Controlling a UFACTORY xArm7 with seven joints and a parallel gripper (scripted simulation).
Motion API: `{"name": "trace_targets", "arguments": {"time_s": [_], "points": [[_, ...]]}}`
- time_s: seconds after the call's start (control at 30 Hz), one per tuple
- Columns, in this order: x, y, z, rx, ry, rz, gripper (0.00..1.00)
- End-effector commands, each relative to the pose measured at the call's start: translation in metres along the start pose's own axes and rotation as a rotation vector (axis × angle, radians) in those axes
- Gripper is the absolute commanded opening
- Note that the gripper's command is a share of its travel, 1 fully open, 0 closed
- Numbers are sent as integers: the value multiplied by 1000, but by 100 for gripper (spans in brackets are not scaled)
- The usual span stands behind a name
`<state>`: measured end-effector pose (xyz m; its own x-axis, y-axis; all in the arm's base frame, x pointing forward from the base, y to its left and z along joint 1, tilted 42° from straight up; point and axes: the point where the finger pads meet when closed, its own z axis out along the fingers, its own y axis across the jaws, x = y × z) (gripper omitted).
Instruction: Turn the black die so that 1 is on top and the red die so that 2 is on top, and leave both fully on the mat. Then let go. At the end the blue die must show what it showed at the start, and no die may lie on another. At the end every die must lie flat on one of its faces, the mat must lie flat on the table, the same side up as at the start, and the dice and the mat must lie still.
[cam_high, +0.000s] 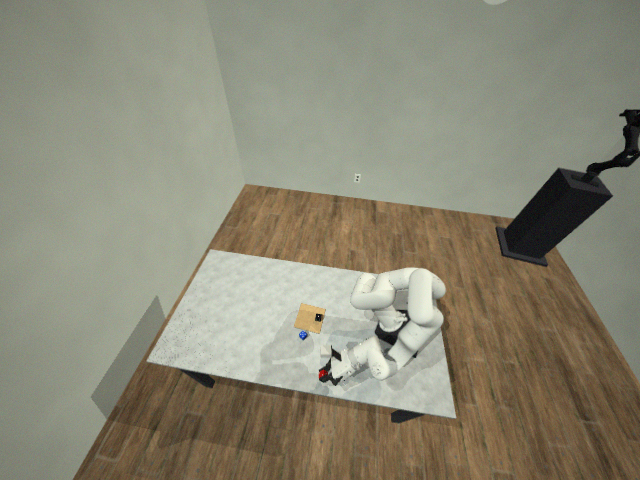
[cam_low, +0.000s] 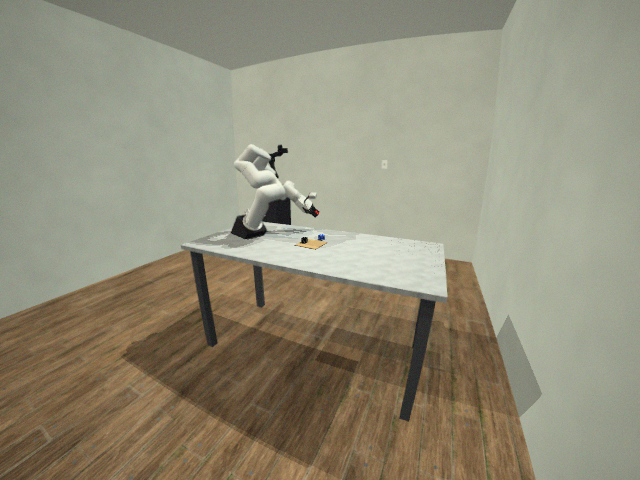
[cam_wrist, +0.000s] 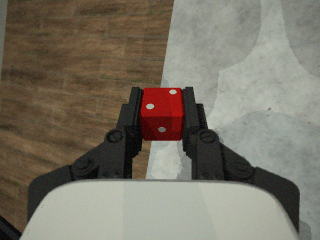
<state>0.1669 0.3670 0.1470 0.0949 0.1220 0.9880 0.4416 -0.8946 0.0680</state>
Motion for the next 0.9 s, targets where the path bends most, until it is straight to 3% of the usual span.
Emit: {"name": "trace_targets", "arguments": {"time_s": [0.0,0.07,0.1,0.17,0.2,0.47,0.87], "points": [[15,23,18,-77,79,-19,27],[27,46,27,-144,133,-38,27],[27,46,27,-144,133,-38,27],[39,68,33,-205,178,-54,27],[39,68,33,-205,178,-54,27],[72,127,42,-376,286,-90,27],[81,145,42,-428,314,-98,27]]}}
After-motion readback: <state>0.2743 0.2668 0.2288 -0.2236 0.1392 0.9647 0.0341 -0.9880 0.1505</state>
